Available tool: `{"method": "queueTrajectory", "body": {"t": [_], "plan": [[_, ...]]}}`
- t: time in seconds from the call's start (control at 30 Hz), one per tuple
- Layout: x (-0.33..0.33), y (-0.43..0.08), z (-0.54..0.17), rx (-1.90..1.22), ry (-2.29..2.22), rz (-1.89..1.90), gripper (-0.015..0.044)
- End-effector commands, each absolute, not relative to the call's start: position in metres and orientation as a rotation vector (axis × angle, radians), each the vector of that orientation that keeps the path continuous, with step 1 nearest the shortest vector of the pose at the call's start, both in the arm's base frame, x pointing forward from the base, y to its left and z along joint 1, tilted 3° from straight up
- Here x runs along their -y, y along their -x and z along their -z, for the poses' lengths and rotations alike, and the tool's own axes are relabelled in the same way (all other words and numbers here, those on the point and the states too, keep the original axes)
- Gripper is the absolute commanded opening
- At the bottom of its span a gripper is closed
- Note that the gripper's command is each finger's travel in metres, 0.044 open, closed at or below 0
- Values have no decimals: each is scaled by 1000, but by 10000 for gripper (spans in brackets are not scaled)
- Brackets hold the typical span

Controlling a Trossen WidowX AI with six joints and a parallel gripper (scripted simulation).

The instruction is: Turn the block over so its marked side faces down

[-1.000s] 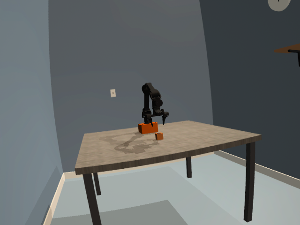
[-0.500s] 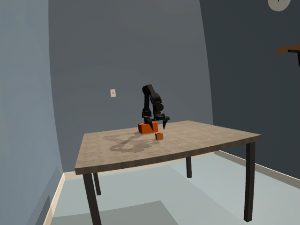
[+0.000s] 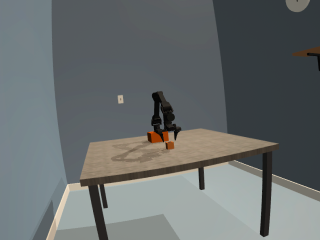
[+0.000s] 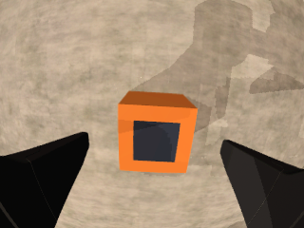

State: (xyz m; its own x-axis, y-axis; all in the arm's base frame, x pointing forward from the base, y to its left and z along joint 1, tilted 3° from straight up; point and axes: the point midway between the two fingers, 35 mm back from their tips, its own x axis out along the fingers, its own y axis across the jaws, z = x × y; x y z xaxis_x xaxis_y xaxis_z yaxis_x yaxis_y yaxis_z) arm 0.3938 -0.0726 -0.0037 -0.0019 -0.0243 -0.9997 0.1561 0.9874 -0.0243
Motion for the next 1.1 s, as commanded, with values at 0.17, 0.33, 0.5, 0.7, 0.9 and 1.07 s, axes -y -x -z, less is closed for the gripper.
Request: {"method": "queueTrajectory", "body": {"t": [0.17, 0.33, 0.5, 0.7, 0.9, 1.07], "plan": [[73, -391, 23, -1580, -99, 139, 440], [73, -391, 30, -1580, -99, 139, 440], [73, -391, 31, -1580, -99, 139, 361], [73, -391, 31, -1580, -99, 139, 223], [73, -391, 31, -1580, -99, 139, 183], [73, -391, 31, -1580, -99, 139, 150]]}}
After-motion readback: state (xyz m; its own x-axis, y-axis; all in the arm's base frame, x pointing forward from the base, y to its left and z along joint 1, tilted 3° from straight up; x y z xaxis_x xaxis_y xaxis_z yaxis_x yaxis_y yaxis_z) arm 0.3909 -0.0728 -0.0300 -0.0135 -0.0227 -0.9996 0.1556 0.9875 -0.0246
